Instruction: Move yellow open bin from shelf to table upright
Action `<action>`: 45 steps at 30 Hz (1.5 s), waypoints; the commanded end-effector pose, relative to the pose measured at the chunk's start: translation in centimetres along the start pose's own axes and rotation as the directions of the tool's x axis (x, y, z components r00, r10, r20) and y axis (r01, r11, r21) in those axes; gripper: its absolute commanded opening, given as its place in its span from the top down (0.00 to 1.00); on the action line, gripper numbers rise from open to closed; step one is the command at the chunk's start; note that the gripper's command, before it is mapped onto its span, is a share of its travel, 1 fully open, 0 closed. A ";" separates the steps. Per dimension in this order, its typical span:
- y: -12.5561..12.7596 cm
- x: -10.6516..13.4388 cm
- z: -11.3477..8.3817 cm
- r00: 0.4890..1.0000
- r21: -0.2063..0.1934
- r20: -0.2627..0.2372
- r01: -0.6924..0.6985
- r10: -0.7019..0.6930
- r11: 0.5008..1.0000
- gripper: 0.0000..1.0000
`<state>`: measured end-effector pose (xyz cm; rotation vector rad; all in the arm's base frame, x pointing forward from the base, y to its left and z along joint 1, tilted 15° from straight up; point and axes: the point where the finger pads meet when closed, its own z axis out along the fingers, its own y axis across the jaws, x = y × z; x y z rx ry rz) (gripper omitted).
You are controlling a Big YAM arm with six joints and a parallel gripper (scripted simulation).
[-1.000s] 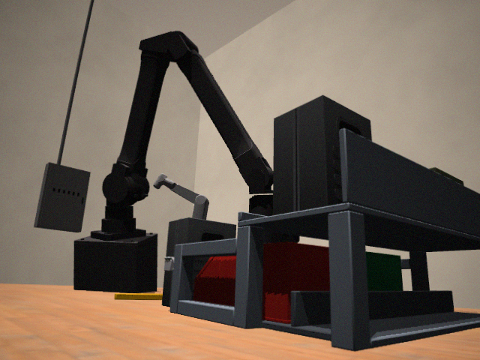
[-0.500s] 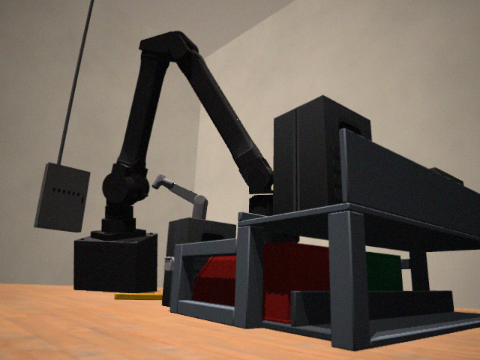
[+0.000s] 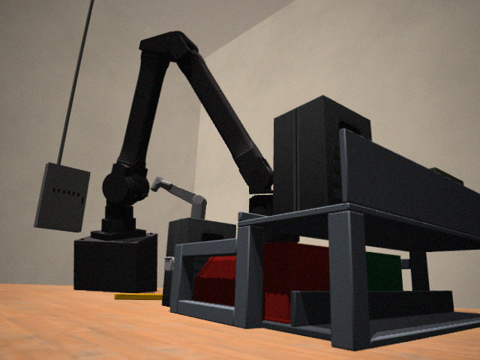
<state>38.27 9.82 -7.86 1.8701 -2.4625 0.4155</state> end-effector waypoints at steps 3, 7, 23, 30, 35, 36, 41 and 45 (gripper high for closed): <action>-0.5 0.2 0.2 1.000 0.012 0.002 0.001 -0.001 1.000 0.10; -0.5 0.2 0.2 1.000 0.012 0.002 0.001 -0.001 1.000 0.10; -0.5 0.2 0.2 1.000 0.012 0.002 0.001 -0.001 1.000 0.10; -0.8 0.1 -0.8 1.000 0.020 0.008 0.002 -0.003 1.000 0.10; -0.6 0.0 -1.2 1.000 0.017 0.006 0.008 -0.008 1.000 0.10; -0.1 0.0 -0.6 1.000 0.002 -0.004 0.014 -0.014 1.000 0.10; -0.7 -0.7 -2.2 1.000 0.025 0.014 0.001 -0.001 1.000 0.10; -1.2 -1.0 -3.1 1.000 0.034 0.021 -0.004 0.003 0.999 0.10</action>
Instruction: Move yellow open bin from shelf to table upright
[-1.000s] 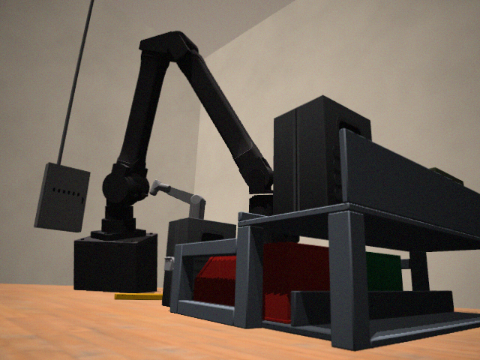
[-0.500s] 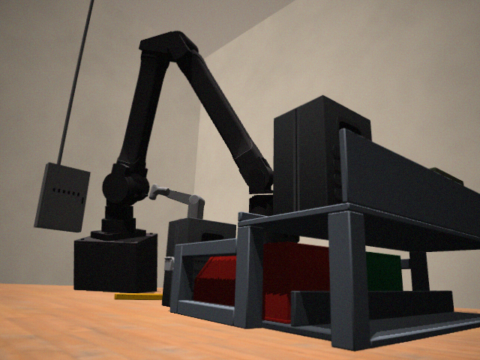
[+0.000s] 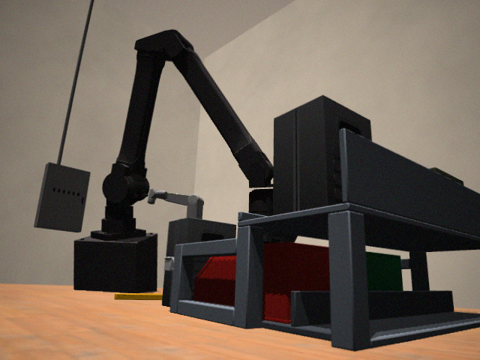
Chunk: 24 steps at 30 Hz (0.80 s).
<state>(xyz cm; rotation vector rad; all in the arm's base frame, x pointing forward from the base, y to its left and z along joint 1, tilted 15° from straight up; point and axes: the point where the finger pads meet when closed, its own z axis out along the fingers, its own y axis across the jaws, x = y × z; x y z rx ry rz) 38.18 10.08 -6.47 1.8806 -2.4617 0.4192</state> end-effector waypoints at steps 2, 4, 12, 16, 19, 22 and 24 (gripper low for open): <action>-1.5 -1.3 -2.3 1.000 0.035 0.021 -0.011 0.010 0.999 0.10; -1.6 -1.4 -2.8 1.000 0.037 0.023 -0.012 0.011 0.999 0.10; -1.7 -1.4 -4.4 1.000 0.038 0.025 -0.012 0.011 0.999 0.10; -1.7 -1.4 -5.4 1.000 0.039 0.025 -0.013 0.012 0.999 0.10; -1.7 -1.4 -6.2 1.000 0.039 0.026 -0.013 0.012 0.999 0.10; -1.7 -1.4 -6.7 1.000 0.037 0.024 -0.014 0.013 0.999 0.10; -1.7 -1.4 -6.7 1.000 0.037 0.024 -0.014 0.013 0.999 0.10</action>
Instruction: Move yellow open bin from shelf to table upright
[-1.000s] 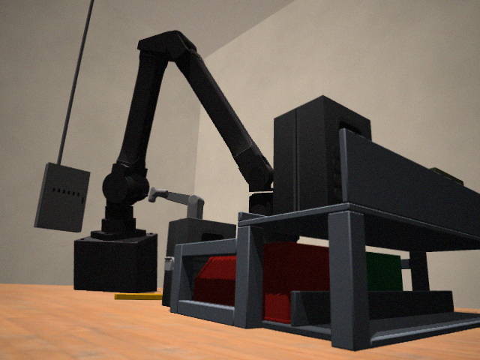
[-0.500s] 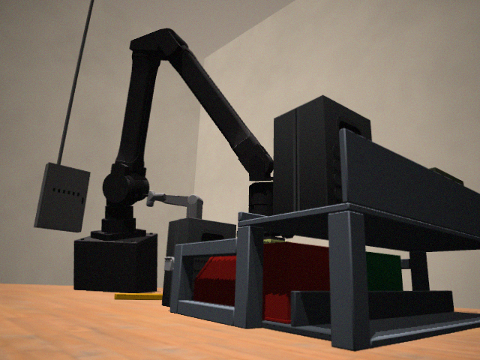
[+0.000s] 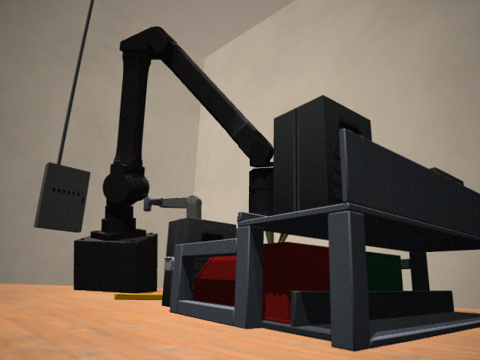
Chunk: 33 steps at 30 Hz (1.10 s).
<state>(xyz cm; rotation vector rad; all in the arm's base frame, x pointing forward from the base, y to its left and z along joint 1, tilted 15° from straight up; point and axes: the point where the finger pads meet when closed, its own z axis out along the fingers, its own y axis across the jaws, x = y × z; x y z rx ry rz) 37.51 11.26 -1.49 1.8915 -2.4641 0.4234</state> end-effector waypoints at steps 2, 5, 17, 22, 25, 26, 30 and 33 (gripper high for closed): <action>-1.1 -1.1 -0.7 1.000 0.005 -0.002 -0.011 0.011 1.000 0.10; -1.6 -1.4 -2.6 1.000 0.032 0.021 -0.017 0.016 0.999 0.10; -1.5 -1.3 -2.8 1.000 0.022 0.012 -0.016 0.015 1.000 0.10; -1.5 -1.3 -2.9 1.000 0.024 0.014 -0.017 0.016 1.000 1.00; -1.5 -1.3 -2.9 1.000 0.024 0.014 -0.017 0.016 1.000 1.00; -1.5 -1.3 -2.9 1.000 0.024 0.014 -0.017 0.016 1.000 1.00; -1.5 -1.3 -2.9 1.000 0.024 0.014 -0.017 0.016 1.000 1.00; -1.5 -1.3 -2.9 1.000 0.024 0.014 -0.017 0.016 1.000 1.00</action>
